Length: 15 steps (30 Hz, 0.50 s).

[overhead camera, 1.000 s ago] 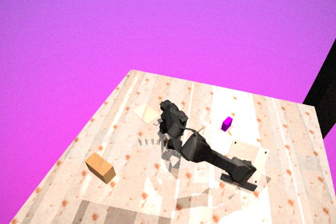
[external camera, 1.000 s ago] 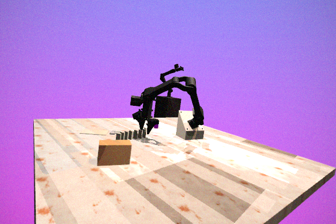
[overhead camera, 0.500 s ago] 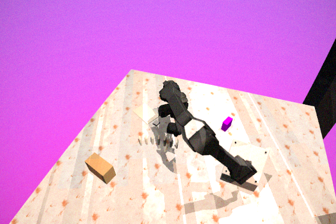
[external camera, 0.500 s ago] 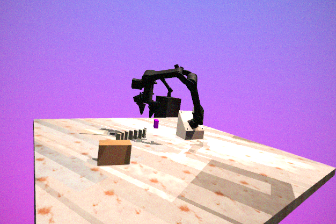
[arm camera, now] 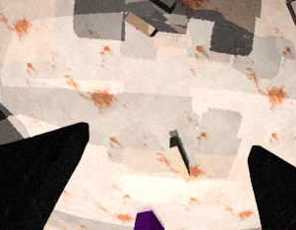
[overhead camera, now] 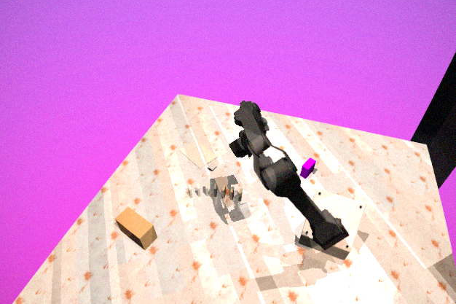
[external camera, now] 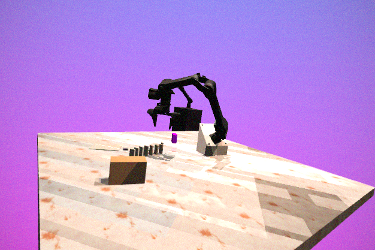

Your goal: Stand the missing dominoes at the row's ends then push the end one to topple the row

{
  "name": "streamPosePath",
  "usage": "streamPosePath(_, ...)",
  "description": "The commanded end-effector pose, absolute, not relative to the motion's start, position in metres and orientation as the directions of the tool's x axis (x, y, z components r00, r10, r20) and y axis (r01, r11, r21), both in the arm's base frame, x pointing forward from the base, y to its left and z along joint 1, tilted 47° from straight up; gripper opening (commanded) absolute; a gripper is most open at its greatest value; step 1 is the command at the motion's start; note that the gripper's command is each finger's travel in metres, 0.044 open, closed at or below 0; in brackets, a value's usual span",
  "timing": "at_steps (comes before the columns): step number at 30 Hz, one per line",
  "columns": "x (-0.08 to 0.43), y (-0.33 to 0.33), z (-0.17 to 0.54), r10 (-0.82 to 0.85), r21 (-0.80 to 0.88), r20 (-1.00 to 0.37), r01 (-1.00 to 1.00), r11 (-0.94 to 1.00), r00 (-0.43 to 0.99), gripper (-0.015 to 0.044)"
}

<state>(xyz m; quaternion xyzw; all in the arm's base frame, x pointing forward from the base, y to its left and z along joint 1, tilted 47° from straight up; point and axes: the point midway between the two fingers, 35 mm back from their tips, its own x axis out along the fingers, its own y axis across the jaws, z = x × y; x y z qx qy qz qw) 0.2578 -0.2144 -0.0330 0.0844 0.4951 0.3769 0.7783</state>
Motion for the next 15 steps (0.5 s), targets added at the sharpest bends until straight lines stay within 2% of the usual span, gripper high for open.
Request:
streamPosePath(1, 0.225, -0.214, -0.09, 0.677, 0.28, -0.703, -0.79, 0.545, 0.217, 0.044)
streamPosePath(4, 0.217, -0.212, -0.104, 0.678, 0.204, -0.702, -0.851, 0.484, 0.217, 0.044)
streamPosePath(15, 0.217, -0.211, -0.106, 0.678, 0.204, -0.702, -0.851, 0.484, 0.217, 0.044)
